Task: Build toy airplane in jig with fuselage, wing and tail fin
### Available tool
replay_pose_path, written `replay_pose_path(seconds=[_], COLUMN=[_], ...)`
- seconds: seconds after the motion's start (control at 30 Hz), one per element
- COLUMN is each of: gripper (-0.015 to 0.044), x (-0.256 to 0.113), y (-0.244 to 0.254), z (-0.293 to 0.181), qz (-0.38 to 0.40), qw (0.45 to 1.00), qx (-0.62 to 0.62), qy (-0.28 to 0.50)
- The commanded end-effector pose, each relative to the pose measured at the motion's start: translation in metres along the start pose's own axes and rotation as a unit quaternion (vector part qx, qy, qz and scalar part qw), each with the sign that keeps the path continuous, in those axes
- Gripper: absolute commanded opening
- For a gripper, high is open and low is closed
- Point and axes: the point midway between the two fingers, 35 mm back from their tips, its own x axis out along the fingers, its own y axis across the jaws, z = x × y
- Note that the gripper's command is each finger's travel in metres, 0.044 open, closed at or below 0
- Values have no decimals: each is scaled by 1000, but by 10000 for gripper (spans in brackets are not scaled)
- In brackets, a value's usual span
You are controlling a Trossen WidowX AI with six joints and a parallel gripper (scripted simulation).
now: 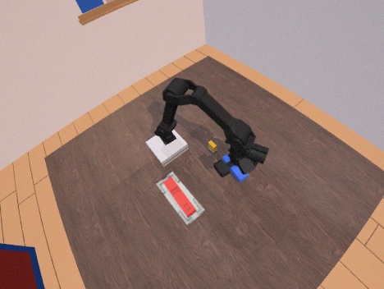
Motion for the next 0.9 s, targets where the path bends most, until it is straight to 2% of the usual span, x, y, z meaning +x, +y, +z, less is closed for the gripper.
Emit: replay_pose_path(seconds=[0.0,0.3,0.5,0.67,0.87], gripper=[414,177,138,6,0], x=[6,6,6,3,-9], y=[-1,-1,-1,-1,0], z=[-2,-2,-2,-2,0], qz=[-2,-2,-2,-3,-5], qw=[1000,1000,1000,1000,1000], qx=[3,3,3,3,4], qy=[4,4,4,5,8])
